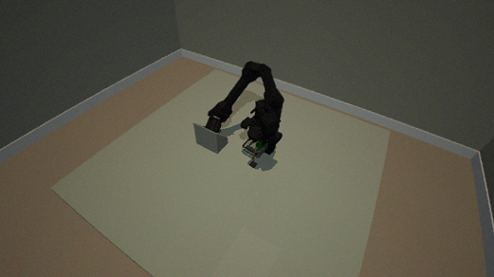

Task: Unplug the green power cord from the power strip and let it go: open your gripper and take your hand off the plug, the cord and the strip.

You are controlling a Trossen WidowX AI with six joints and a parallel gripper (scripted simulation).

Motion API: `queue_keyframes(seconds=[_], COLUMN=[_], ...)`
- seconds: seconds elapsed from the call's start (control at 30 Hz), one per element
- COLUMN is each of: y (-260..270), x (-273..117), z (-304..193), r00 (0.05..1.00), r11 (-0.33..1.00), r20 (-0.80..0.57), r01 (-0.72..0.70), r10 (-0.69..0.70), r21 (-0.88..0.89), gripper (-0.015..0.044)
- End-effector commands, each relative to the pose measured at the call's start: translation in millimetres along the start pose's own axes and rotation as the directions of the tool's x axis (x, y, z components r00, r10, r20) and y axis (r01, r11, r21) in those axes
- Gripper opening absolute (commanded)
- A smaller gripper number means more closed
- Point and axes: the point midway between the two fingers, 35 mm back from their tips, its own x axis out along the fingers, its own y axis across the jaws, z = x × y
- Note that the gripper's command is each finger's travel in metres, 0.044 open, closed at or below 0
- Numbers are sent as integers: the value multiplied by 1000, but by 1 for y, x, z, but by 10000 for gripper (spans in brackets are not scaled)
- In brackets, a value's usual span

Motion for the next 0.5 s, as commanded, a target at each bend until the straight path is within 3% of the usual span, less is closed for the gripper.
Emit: queue_keyframes(seconds=[0.0,0.47], y=[-1,-1], x=[2,13], z=[-3,-3], r00=[1000,1000], r11=[1000,1000], r20=[-7,-7], r01=[3,3], r10=[-3,-3], r21=[9,9], gripper=[160,160])
